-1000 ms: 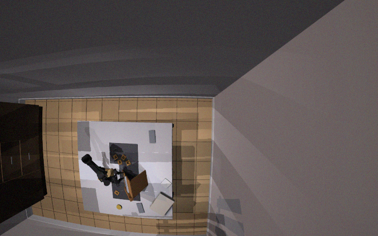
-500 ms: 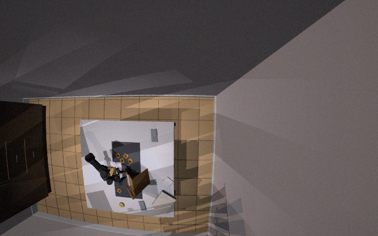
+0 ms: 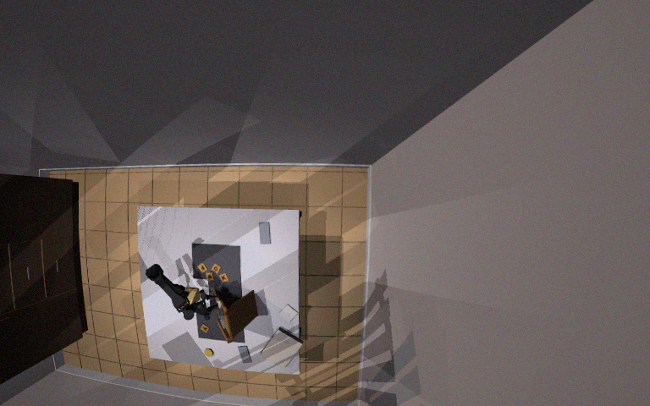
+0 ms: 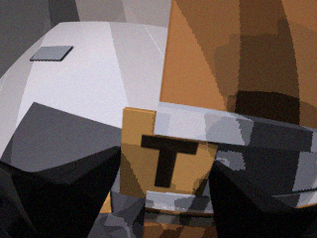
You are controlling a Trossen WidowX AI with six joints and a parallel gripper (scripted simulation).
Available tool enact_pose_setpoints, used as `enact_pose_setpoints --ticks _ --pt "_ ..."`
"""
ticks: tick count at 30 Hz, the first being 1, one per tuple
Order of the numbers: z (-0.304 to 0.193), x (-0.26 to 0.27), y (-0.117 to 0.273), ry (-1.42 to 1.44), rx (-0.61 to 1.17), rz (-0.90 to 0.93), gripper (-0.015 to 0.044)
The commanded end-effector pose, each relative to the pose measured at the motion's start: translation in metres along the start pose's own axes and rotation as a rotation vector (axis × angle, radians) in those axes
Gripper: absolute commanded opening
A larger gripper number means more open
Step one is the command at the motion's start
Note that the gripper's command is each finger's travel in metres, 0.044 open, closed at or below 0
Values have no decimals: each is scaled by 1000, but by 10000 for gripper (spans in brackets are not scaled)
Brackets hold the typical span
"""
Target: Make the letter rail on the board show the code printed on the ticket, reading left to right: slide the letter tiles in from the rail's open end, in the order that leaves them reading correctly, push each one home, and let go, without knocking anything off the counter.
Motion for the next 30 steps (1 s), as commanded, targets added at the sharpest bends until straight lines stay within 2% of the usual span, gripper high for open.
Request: enact_pose_setpoints --ticks 1,30 --pt "0 -2 0 6 -1 6 0" --pt "-2 -15 0 7 -1 6 0"
Point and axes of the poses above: the point midway between the two fingers, 35 mm back from their tips, its own y axis back along the fingers, its own x axis across the jaws, z = x × y, the point moved 7 cm from there along y, back along the fingers, and after that the axes turned 10 degrees about y, right-handed, at the moved point
